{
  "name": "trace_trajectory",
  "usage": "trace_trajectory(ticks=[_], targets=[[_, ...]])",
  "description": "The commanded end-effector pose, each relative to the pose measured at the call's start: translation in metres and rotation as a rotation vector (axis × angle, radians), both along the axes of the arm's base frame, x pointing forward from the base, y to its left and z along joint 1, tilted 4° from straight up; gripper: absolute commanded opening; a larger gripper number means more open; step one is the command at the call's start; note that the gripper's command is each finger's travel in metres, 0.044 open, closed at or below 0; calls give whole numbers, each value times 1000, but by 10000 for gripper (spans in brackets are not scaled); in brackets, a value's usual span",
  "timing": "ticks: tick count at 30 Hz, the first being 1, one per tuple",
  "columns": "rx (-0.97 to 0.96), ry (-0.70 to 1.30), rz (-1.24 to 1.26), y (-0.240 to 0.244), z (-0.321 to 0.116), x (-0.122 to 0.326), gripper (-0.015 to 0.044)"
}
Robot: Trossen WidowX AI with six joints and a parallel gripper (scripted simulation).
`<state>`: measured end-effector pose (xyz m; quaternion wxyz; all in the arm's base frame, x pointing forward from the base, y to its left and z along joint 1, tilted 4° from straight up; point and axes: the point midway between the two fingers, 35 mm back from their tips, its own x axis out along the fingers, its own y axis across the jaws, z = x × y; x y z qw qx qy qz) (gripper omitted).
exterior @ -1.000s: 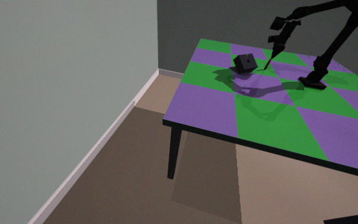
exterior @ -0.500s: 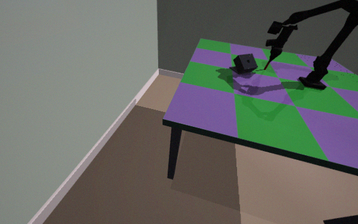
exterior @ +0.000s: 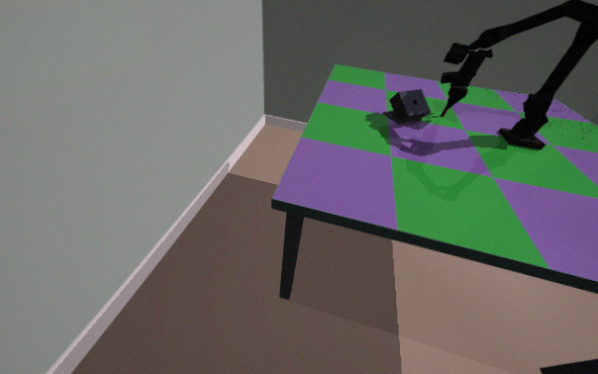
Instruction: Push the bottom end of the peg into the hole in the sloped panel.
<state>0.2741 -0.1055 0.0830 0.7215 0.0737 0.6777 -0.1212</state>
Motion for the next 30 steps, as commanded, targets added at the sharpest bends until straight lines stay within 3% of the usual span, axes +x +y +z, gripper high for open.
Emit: trace_trajectory(ticks=[1, 6, 21, 30], targets=[[6, 6, 0, 1, -9, -2, 440], [6, 6, 0, 1, -11, -2, 440], [1, 3, -1, 0, -8, -1, 46], [1, 3, -1, 0, -6, -1, 0]])
